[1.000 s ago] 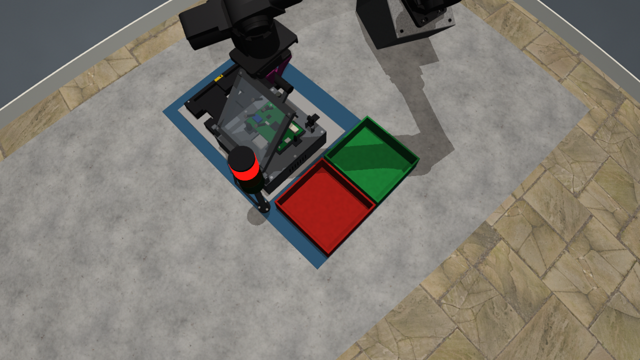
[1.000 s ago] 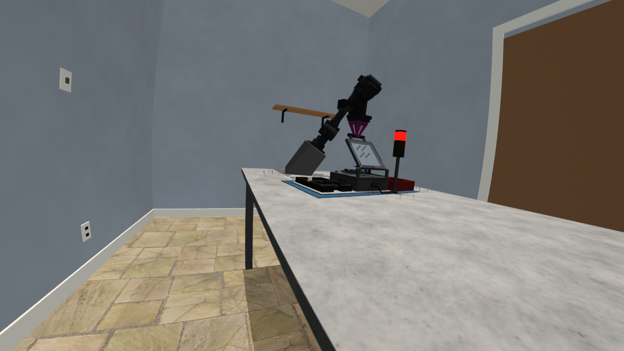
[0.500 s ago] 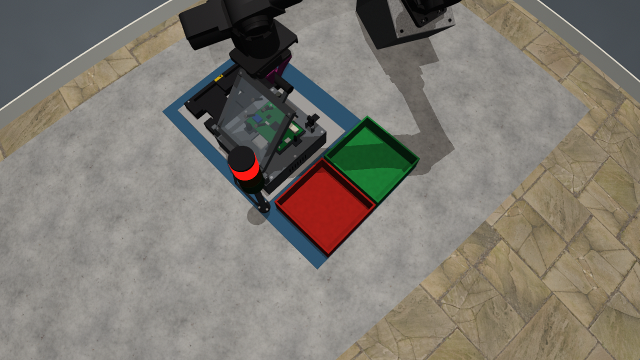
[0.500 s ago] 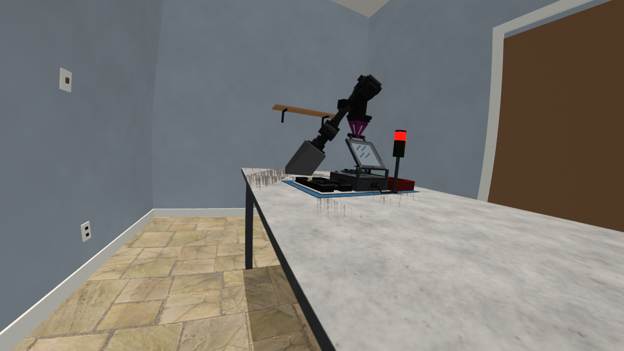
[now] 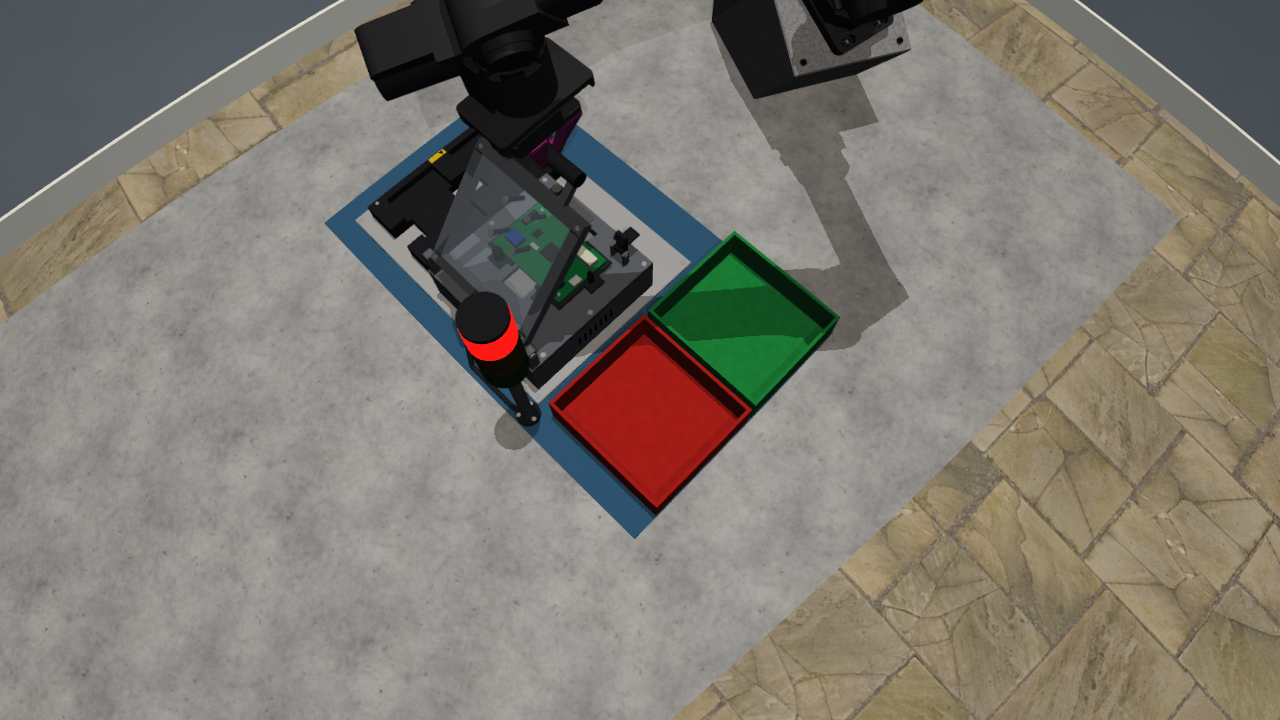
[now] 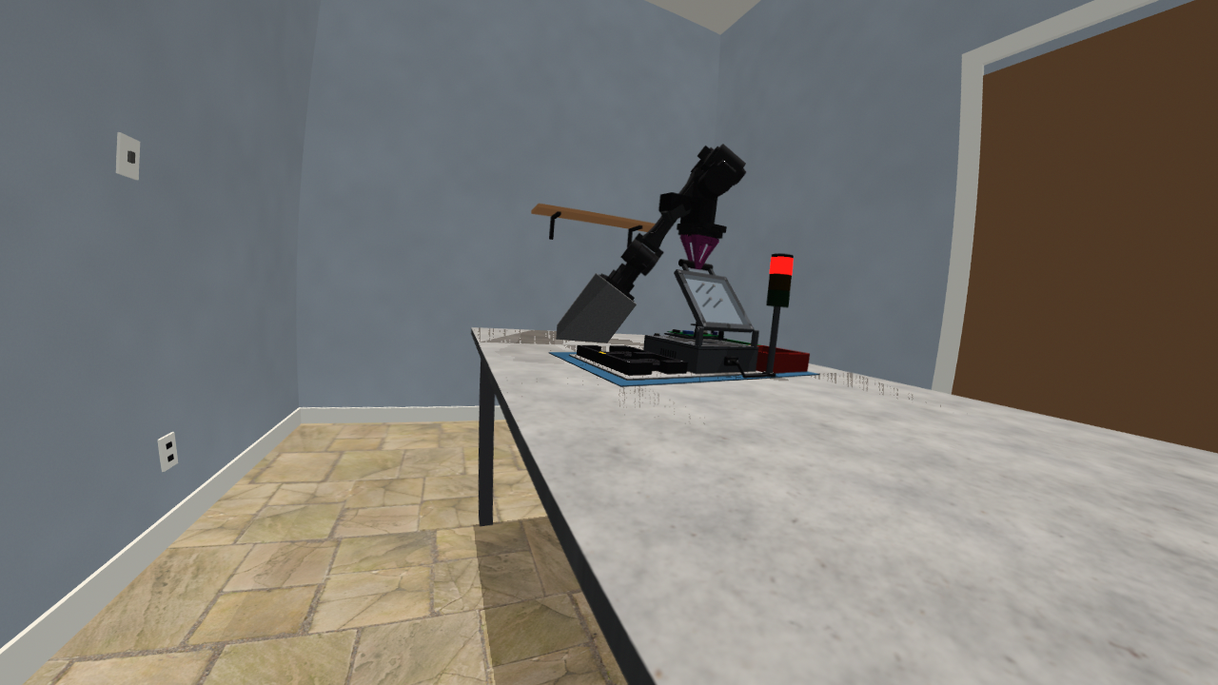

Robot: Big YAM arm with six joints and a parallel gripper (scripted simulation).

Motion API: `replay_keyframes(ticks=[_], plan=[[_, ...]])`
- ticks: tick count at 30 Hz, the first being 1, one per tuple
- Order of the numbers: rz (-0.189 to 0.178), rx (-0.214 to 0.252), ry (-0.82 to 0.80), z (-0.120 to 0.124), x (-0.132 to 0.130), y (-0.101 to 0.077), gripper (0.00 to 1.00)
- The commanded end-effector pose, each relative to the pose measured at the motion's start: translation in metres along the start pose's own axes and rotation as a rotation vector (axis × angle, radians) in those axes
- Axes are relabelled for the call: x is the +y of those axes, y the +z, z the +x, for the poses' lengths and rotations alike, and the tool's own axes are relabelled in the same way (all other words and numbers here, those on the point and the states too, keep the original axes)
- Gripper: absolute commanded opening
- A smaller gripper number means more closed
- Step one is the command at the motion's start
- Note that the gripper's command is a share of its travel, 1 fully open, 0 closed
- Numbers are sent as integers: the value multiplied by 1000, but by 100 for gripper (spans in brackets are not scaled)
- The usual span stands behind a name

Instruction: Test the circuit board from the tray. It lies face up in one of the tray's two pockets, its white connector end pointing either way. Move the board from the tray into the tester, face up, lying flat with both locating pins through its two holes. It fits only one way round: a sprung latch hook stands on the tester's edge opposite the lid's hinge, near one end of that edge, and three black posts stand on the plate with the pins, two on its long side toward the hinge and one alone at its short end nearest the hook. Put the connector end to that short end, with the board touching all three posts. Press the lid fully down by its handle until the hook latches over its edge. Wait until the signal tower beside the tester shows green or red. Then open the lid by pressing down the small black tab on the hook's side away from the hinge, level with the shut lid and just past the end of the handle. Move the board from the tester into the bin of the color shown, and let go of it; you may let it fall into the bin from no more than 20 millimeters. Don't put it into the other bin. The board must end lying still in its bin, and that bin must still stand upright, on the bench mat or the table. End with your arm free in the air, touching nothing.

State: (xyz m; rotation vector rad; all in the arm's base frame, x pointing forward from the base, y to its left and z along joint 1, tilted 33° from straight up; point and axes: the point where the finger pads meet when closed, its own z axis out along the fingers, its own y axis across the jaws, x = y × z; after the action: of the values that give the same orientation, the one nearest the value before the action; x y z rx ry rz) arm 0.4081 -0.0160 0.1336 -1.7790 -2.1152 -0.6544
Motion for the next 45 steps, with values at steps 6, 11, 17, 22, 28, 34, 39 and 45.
replay_keyframes(ticks=[6, 11, 17, 22, 28, 34, 39, 45], plan=[[-158, -47, -36, -3, 59, -50, 0], [-158, -47, -36, -3, 59, -50, 0], [-158, -47, -36, -3, 59, -50, 0], [-158, -47, -36, -3, 59, -50, 0], [-158, -47, -36, -3, 59, -50, 0], [-158, -47, -36, -3, 59, -50, 0], [-150, -43, -33, -4, 61, -48, 0], [-153, -45, -36, -3, 61, -49, 0]])
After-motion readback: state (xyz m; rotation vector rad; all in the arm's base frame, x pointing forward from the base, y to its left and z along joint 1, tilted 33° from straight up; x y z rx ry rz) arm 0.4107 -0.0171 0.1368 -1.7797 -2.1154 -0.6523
